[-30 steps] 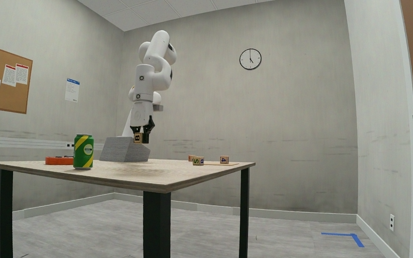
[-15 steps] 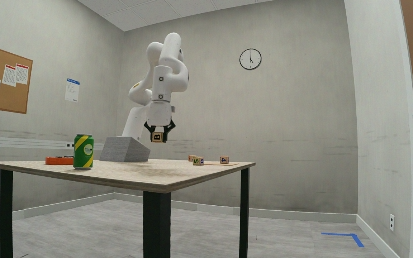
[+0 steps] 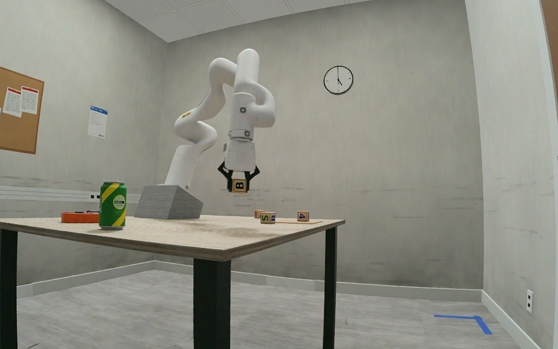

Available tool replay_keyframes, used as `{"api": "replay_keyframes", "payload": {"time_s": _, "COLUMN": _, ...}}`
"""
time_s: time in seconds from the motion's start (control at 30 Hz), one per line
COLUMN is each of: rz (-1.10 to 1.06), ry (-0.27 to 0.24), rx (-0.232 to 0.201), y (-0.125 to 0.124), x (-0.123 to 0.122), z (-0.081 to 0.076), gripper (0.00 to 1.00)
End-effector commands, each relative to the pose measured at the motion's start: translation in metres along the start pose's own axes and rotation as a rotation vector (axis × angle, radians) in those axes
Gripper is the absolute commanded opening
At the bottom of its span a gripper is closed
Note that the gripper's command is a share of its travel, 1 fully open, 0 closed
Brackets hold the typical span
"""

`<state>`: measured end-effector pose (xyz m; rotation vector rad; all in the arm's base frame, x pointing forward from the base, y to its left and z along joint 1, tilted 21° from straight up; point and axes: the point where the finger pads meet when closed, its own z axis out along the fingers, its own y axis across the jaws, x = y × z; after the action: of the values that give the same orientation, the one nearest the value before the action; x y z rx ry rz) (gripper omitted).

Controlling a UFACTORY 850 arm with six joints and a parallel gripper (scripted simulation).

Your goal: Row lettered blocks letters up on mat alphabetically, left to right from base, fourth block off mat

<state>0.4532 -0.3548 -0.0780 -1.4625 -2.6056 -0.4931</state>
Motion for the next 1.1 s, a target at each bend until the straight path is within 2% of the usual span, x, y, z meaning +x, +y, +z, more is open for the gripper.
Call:
{"api": "replay_keyframes", "payload": {"time_s": 0.0, "rz": -0.139, "ry": -0.010, "rx": -0.008, "y": 0.024, "x": 0.007, "z": -0.003, "gripper": 0.44}}
{"api": "replay_keyframes", "payload": {"time_s": 0.3, "rz": -0.444, "ry": -0.014, "rx": -0.005, "y": 0.074, "x": 0.028, "z": -0.005, "gripper": 0.44}}
{"api": "replay_keyframes", "payload": {"time_s": 0.37, "rz": -0.444, "ry": -0.014, "rx": -0.005, "y": 0.074, "x": 0.028, "z": -0.005, "gripper": 0.44}}
{"api": "replay_keyframes", "payload": {"time_s": 0.4, "rz": -0.539, "ry": -0.016, "rx": -0.004, "y": 0.090, "x": 0.036, "z": -0.006, "gripper": 0.44}}
{"api": "replay_keyframes", "payload": {"time_s": 0.87, "rz": -0.983, "ry": -0.019, "rx": -0.001, "y": 0.158, "x": 0.077, "z": -0.008, "gripper": 0.44}}
{"api": "replay_keyframes", "payload": {"time_s": 0.93, "rz": -0.983, "ry": -0.019, "rx": -0.001, "y": 0.158, "x": 0.077, "z": -0.008, "gripper": 0.44}}
{"api": "replay_keyframes", "payload": {"time_s": 0.97, "rz": -1.078, "ry": -0.019, "rx": 0.000, "y": 0.172, "x": 0.087, "z": -0.008, "gripper": 0.44}}
{"api": "replay_keyframes", "payload": {"time_s": 1.07, "rz": -1.146, "ry": -0.020, "rx": 0.000, "y": 0.182, "x": 0.095, "z": -0.008, "gripper": 0.44}}
